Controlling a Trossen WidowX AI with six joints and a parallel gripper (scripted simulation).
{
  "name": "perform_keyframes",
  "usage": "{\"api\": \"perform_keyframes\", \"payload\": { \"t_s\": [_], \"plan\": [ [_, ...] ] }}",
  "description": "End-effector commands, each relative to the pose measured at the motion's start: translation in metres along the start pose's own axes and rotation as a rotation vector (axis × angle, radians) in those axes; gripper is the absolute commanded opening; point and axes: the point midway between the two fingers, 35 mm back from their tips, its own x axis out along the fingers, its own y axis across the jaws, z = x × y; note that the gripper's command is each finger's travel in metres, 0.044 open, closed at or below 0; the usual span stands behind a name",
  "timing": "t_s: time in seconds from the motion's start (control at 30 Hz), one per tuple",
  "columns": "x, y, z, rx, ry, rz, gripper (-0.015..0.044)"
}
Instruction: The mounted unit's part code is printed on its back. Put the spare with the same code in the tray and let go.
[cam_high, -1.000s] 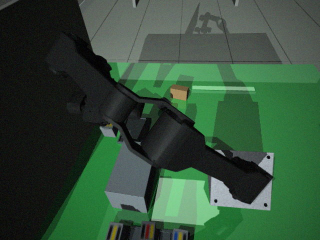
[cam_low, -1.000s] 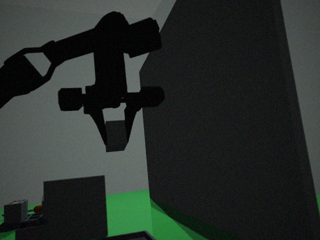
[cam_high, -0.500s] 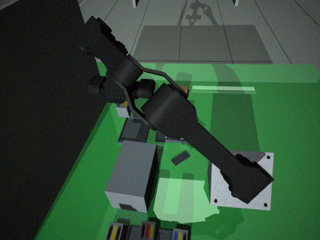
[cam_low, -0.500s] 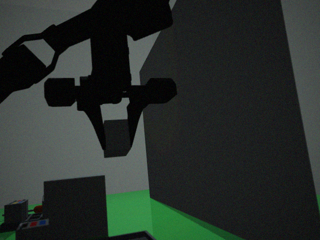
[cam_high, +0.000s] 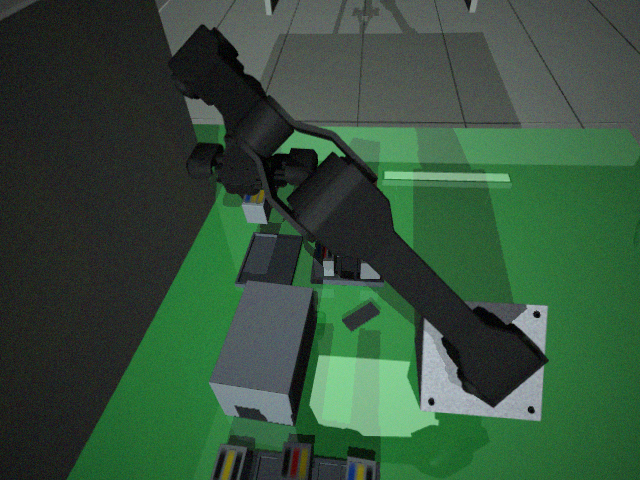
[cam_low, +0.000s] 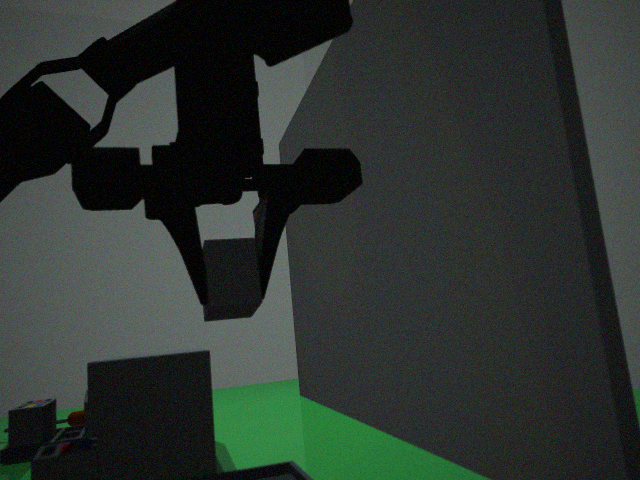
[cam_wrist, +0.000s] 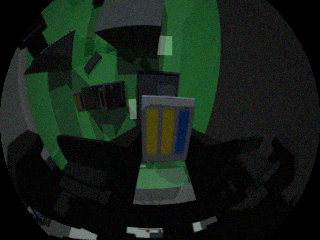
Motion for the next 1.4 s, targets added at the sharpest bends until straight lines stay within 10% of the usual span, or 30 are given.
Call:
{"api": "perform_keyframes", "payload": {
  "t_s": [0.0, 1.37],
  "plan": [
    [0.004, 0.001, -0.003, 0.001, -0.005, 0.008, 0.0000],
    [0.035, -0.002, -0.005, 0.001, -0.004, 0.007, 0.0000]
  ]
}}
